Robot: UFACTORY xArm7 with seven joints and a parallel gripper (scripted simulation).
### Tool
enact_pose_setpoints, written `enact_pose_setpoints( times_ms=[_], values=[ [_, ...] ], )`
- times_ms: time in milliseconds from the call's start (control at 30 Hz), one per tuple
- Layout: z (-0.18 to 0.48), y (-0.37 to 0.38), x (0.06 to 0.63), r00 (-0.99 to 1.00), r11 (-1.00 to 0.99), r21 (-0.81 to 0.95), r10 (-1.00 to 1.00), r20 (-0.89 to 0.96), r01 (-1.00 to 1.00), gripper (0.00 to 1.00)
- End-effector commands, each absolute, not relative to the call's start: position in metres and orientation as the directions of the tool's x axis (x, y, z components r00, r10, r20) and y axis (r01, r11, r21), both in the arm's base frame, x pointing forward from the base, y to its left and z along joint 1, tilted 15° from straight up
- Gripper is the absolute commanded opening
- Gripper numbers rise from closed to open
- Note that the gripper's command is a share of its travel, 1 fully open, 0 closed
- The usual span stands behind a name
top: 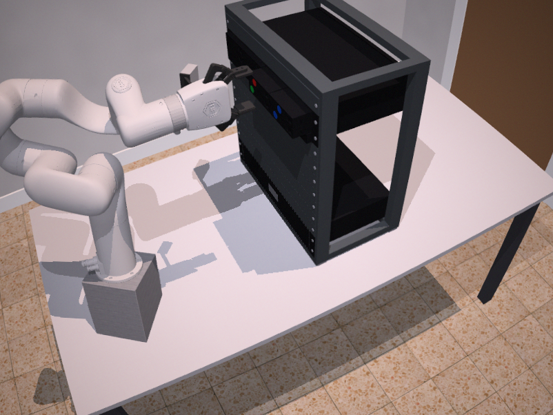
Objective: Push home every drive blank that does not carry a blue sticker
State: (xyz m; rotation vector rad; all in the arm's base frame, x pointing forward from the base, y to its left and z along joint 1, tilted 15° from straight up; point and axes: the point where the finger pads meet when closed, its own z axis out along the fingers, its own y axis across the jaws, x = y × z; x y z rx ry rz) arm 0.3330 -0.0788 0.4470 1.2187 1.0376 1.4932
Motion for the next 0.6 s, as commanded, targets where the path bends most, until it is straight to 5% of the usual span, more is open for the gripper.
enact_pose_setpoints(
  times_ms=[0, 567],
  values=[
    [0.439, -0.081, 0.335, -0.090, -0.224, 0.964, 0.973, 0.213, -0.141, 1.00],
    [0.385, -0.092, 0.347, -0.090, -0.224, 0.964, 0.973, 0.213, -0.141, 1.00]
  ],
)
